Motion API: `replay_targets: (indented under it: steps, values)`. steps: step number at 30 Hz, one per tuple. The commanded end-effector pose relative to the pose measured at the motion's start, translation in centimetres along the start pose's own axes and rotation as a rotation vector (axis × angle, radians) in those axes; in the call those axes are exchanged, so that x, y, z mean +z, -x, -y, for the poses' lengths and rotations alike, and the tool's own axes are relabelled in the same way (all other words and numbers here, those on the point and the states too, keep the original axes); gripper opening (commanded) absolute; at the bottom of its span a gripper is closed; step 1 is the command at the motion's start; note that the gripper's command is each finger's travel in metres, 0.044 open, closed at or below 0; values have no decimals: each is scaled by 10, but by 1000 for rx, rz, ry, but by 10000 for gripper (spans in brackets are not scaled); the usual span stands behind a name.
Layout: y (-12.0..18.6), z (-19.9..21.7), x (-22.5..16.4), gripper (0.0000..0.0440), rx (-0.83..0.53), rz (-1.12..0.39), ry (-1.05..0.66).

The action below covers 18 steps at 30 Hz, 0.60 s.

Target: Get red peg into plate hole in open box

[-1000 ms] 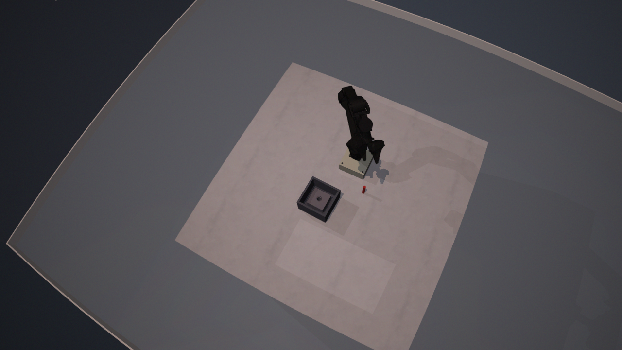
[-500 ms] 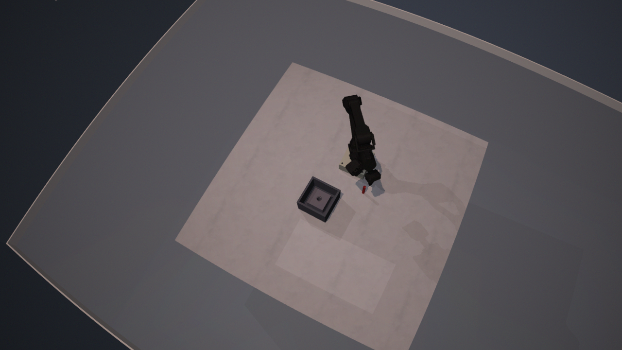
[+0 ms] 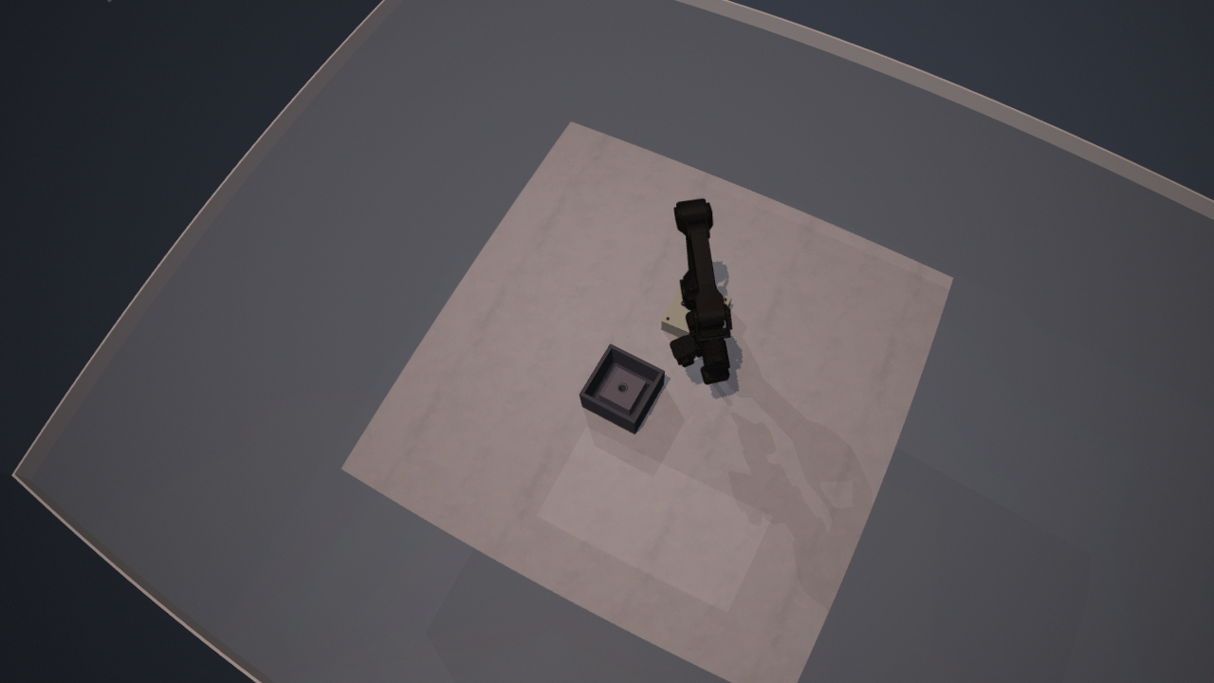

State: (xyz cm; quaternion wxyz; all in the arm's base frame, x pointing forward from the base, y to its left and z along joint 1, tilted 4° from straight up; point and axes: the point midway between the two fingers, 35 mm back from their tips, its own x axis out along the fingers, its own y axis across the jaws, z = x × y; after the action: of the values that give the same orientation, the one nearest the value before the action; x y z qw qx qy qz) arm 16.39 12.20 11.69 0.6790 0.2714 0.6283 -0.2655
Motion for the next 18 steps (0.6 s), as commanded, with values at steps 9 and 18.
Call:
replay_targets:
  steps: [9,18]
  values:
    - [-56,4,-1,426,-61,-9,-133]
    - [-95,2,-6,421,-21,-13,-196]
